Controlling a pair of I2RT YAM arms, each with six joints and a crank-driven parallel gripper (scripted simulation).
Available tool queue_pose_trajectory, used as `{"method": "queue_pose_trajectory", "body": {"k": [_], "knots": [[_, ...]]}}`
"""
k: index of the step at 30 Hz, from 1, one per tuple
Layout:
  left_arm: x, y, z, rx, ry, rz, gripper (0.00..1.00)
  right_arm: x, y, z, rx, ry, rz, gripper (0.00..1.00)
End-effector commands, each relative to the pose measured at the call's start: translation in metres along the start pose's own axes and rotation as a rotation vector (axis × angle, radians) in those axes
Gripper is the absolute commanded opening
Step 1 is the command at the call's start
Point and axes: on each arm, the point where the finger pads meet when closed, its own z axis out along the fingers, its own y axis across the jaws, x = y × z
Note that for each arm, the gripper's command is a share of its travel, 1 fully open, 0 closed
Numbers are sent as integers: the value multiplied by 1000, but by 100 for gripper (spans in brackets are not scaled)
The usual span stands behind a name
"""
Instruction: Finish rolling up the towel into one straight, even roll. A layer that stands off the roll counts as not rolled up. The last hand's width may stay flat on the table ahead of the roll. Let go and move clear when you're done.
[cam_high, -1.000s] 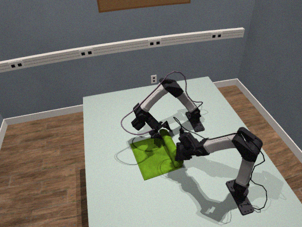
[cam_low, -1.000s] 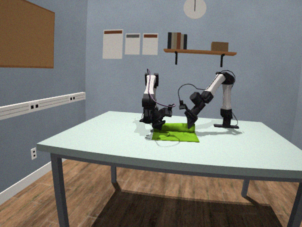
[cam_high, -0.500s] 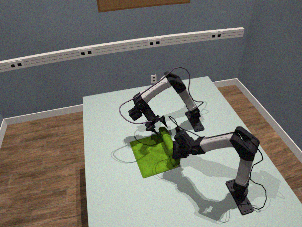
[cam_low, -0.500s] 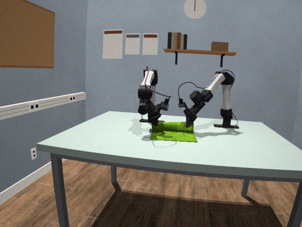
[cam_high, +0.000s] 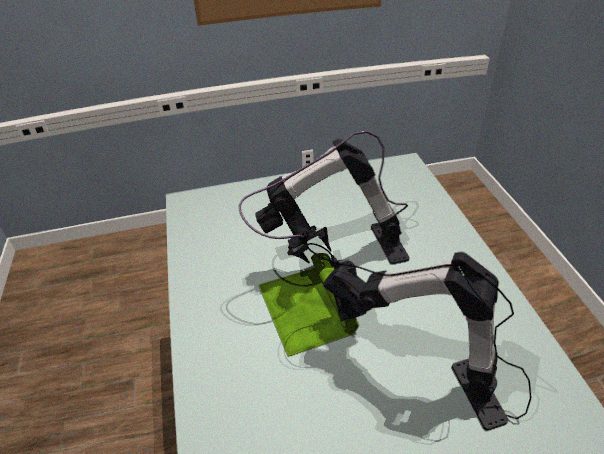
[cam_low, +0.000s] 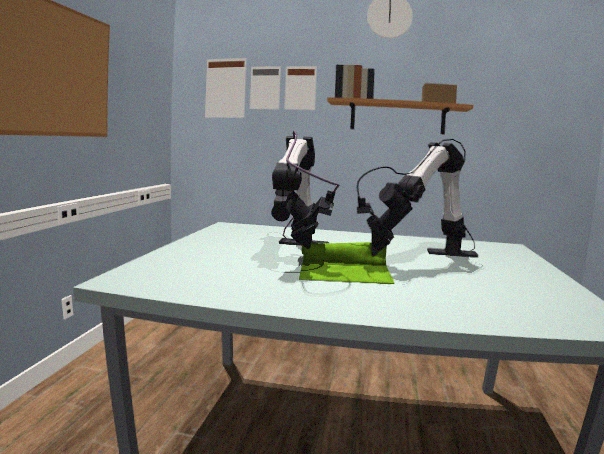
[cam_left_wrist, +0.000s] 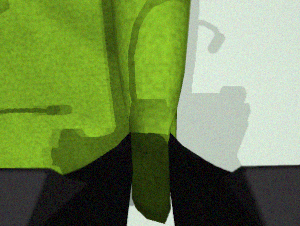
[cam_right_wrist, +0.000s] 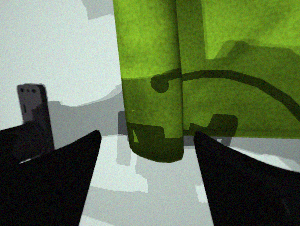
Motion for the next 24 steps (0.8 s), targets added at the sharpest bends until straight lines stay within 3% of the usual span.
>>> {"method": "queue_pose_trajectory", "body": {"k": [1, 5, 7, 18, 24], "knots": [[7, -14, -2, 172, 34, -128, 26, -6, 10, -2, -66, 7, -98, 89], [6, -14, -3, 266, 36, -209, 26, -10, 15, 3, 74, -9, -199, 91], [6, -14, -3, 266, 36, -209, 26, -10, 15, 3, 74, -9, -199, 91], [4, -14, -5, 486, 41, -397, 26, -20, 30, 20, 466, -52, -475, 95], [3, -14, -6, 539, 43, -443, 26, -23, 33, 23, 557, -62, -538, 96]]}}
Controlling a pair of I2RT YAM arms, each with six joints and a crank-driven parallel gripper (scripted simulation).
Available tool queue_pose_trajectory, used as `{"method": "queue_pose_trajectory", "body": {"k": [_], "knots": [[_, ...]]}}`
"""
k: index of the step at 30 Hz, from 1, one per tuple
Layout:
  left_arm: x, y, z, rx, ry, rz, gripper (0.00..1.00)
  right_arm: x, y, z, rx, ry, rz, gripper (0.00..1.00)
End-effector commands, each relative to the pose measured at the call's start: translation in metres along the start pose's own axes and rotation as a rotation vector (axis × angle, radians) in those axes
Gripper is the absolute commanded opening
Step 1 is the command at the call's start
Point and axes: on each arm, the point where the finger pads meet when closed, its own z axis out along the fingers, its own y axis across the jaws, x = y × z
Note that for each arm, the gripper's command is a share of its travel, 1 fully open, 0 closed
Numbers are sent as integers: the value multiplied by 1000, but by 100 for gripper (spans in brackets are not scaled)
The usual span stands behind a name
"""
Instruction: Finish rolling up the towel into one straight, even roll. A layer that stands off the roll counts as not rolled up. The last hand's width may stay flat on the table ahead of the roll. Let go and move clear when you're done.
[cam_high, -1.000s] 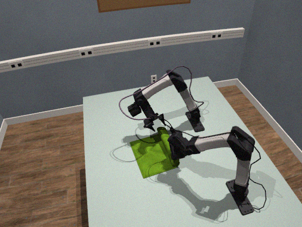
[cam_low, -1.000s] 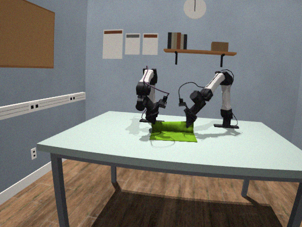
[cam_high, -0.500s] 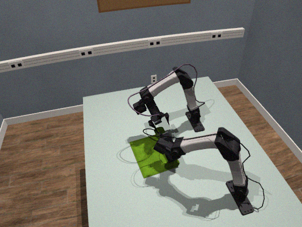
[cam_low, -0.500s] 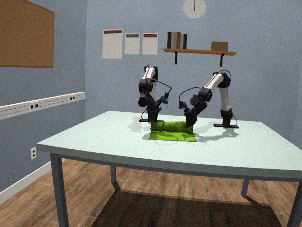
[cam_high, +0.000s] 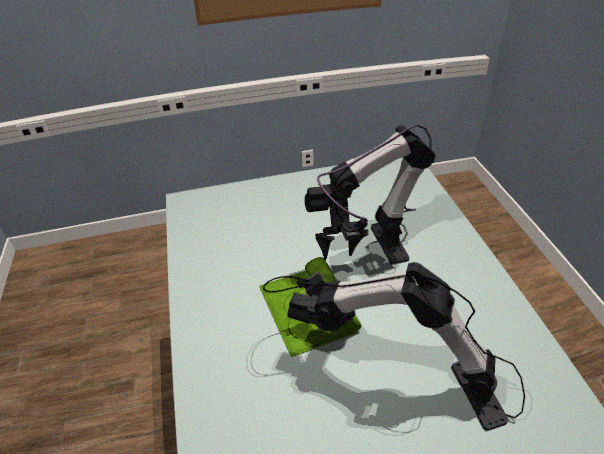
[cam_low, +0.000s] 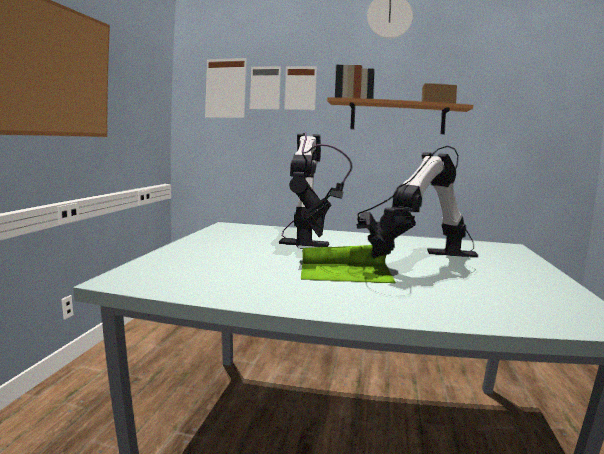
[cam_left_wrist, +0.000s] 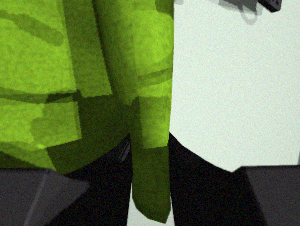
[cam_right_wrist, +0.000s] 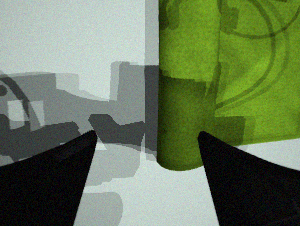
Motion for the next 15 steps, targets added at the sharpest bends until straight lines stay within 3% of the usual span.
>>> {"method": "queue_pose_trajectory", "body": {"k": [1, 8, 15], "knots": [[5, -13, -2, 103, 32, -47, 26, -3, -24, 7, 146, -12, -64, 97], [5, -13, -2, 132, 33, -72, 26, -4, -25, 7, 164, -13, -81, 98], [11, -6, 5, 132, 33, -72, 26, 1, -54, -10, 102, -39, -156, 98]]}}
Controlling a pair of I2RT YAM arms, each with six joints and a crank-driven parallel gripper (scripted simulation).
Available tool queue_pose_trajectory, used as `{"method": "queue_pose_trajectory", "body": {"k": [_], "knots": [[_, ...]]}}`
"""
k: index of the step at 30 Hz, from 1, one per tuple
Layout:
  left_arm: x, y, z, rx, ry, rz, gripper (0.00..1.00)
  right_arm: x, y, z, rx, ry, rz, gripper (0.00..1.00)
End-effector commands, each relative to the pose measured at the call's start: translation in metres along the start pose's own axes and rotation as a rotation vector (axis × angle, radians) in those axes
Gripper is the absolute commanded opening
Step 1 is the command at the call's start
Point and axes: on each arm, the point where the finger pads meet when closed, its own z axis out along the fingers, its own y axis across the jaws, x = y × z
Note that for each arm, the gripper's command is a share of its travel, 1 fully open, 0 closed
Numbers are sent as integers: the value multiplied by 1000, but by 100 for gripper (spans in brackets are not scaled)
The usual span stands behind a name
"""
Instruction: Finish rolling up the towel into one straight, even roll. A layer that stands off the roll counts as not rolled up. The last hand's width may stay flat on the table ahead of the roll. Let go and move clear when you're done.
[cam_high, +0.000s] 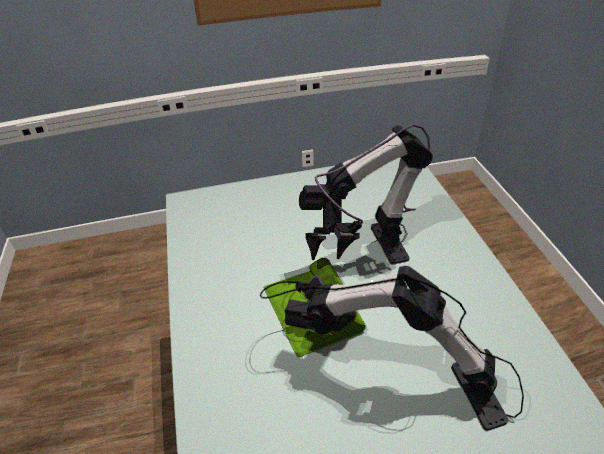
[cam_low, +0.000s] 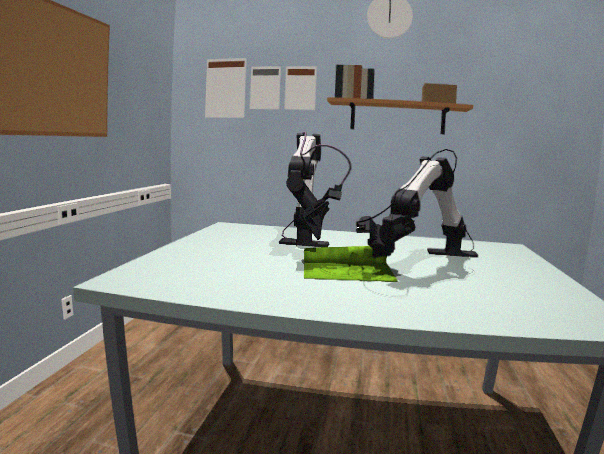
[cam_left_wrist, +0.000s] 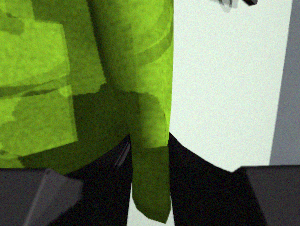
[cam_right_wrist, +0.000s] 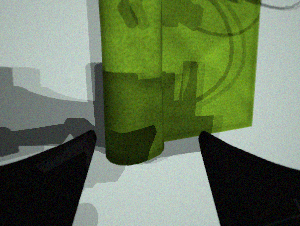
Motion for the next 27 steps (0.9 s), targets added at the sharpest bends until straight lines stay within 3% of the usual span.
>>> {"method": "queue_pose_trajectory", "body": {"k": [1, 7, 17, 27], "knots": [[2, 1, 2, 29, 1, -5, 26, -6, -17, -8, -4, -40, -71, 98], [3, 1, 2, 29, 1, -5, 26, 0, -15, -2, -5, -40, -72, 98], [3, 1, 2, 29, 1, -5, 26, 31, 9, 40, 3, -36, -62, 98], [3, 1, 2, 29, 1, -5, 26, 36, 3, 51, 4, -35, -61, 98]]}}
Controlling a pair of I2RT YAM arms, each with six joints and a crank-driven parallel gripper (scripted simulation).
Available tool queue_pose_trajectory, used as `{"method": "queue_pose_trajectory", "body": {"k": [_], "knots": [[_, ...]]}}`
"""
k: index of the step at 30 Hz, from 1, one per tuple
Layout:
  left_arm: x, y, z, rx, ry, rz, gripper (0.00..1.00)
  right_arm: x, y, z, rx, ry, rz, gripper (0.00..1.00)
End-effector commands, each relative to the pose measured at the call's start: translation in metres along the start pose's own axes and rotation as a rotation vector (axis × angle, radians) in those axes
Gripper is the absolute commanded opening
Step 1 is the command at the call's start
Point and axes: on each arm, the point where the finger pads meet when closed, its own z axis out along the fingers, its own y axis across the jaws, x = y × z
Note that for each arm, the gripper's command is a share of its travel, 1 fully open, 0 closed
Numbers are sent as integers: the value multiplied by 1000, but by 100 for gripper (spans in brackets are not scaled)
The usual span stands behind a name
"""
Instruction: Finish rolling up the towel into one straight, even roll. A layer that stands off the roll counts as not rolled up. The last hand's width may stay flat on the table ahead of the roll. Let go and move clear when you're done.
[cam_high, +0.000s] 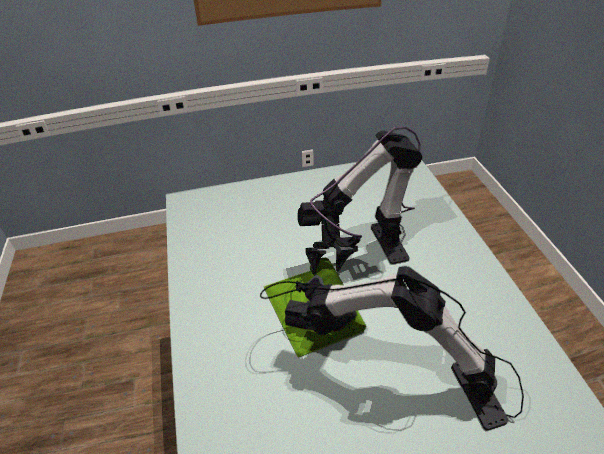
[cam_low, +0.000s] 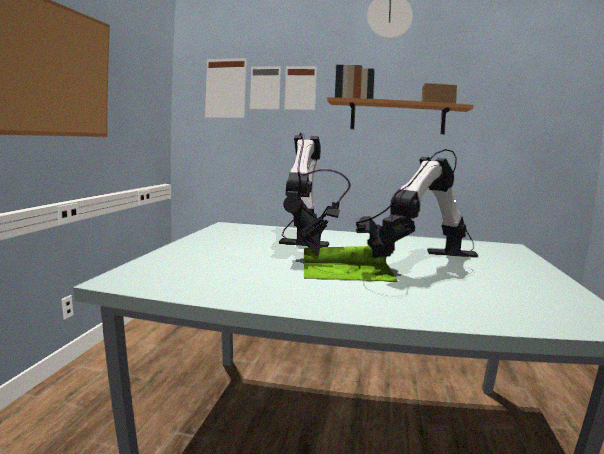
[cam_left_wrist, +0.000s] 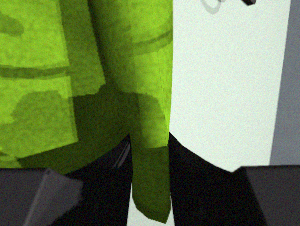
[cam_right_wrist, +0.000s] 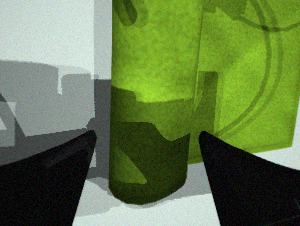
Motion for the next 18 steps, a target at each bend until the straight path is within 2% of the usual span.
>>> {"method": "queue_pose_trajectory", "body": {"k": [1, 6, 7, 9, 18], "knots": [[2, 1, 1, 20, 4, -9, 26, -2, -18, 5, 42, -11, -27, 98], [2, 1, 1, 20, 4, -9, 26, -7, -25, 2, 42, -11, -27, 98], [2, 1, 1, 20, 4, -9, 26, -7, -25, 2, 42, -11, -27, 94], [2, 1, 1, 20, 4, -9, 26, -7, -25, 2, 42, -11, -27, 94], [2, 1, 1, 20, 4, -9, 26, -7, -25, 2, 42, -11, -27, 55]]}}
